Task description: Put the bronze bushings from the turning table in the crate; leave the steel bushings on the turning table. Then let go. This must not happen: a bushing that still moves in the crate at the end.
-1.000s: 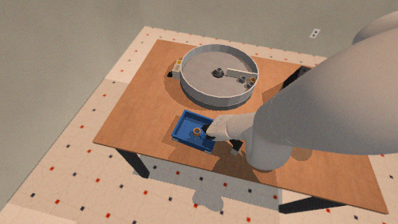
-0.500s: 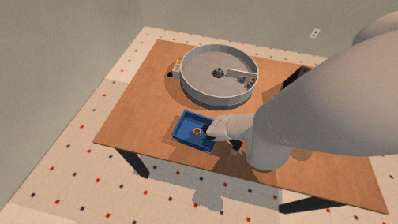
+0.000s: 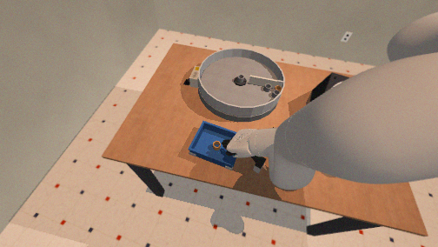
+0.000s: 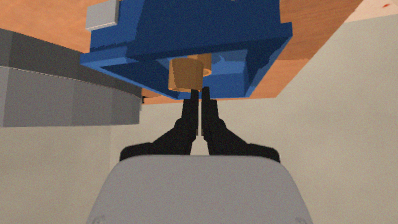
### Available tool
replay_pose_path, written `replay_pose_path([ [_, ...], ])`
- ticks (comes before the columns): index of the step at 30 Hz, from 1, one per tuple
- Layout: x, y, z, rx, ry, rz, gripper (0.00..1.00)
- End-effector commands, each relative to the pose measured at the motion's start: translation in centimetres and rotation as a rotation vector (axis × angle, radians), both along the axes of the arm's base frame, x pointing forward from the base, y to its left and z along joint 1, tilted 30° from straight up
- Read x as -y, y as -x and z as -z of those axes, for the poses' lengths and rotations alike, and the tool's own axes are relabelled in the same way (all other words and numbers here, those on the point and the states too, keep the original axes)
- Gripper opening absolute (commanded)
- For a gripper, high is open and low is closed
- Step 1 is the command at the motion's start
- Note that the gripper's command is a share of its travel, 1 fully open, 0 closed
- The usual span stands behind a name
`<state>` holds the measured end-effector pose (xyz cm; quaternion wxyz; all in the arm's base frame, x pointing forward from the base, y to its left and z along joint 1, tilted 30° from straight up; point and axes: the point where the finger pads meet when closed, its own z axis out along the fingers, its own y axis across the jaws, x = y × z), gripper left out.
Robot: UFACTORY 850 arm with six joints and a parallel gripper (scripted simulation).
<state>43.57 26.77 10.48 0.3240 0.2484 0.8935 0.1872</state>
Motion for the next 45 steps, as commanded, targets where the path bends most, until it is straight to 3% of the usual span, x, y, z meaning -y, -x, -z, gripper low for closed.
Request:
replay_pose_path([
  [1, -0.4, -0.1, 0.6, 0.001, -0.001, 0.000, 0.00],
  [17, -1.2, -0.2, 2.1, 0.001, -0.001, 0.000, 0.00],
  [45, -1.3, -0.2, 2.3, 0.001, -0.001, 0.000, 0.00],
])
